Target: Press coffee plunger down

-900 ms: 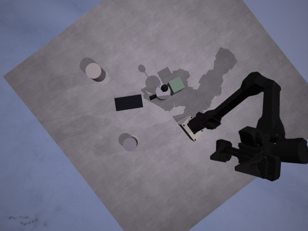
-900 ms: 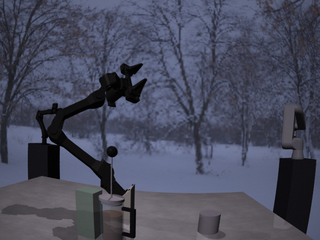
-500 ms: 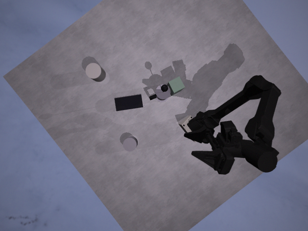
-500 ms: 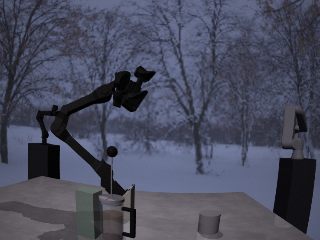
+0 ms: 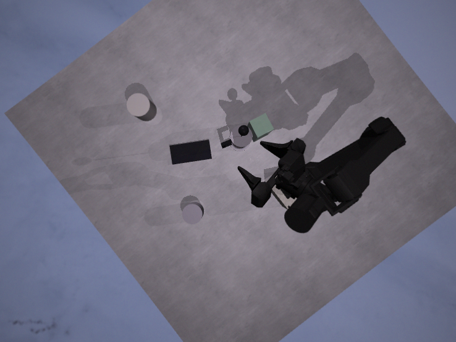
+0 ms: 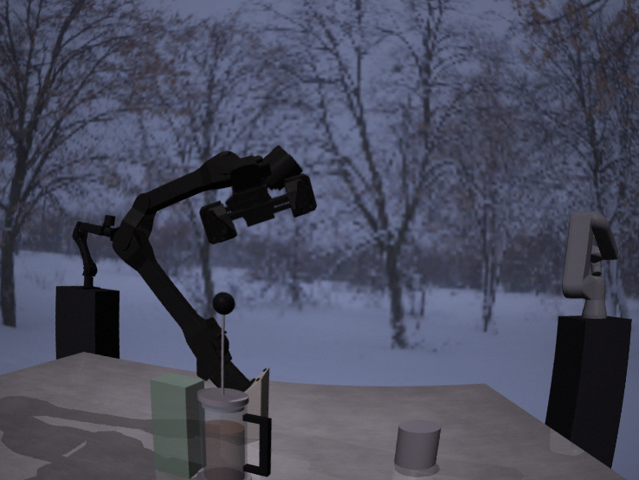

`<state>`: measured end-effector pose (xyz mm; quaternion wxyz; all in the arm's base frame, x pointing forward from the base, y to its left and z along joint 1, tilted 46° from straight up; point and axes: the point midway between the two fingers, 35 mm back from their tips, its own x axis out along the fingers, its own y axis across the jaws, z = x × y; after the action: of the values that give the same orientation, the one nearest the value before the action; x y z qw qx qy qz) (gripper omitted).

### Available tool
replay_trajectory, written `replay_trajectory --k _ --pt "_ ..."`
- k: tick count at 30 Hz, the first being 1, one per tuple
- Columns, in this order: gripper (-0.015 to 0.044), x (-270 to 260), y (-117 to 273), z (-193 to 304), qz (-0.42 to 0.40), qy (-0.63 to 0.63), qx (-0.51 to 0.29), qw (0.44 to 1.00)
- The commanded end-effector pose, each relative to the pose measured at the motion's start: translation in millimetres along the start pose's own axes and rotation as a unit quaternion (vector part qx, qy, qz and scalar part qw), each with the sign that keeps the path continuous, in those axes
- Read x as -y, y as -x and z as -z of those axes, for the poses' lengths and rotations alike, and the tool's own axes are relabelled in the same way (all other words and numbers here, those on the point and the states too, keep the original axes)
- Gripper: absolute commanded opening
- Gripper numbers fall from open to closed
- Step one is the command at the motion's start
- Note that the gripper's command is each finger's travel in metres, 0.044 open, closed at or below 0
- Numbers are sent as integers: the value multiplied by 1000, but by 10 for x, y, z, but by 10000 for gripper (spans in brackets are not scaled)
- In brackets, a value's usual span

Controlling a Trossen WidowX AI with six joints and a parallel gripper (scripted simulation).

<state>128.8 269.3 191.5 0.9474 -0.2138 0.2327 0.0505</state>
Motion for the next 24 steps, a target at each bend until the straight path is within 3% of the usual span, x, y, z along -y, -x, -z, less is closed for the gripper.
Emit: replay_trajectory --k 1,10,24 --pt "440 488 -313 40 123 153 -54 979" --pt "440 709 -537 514 125 152 -53 979" --pt "440 737 -682 536 123 151 -55 979"
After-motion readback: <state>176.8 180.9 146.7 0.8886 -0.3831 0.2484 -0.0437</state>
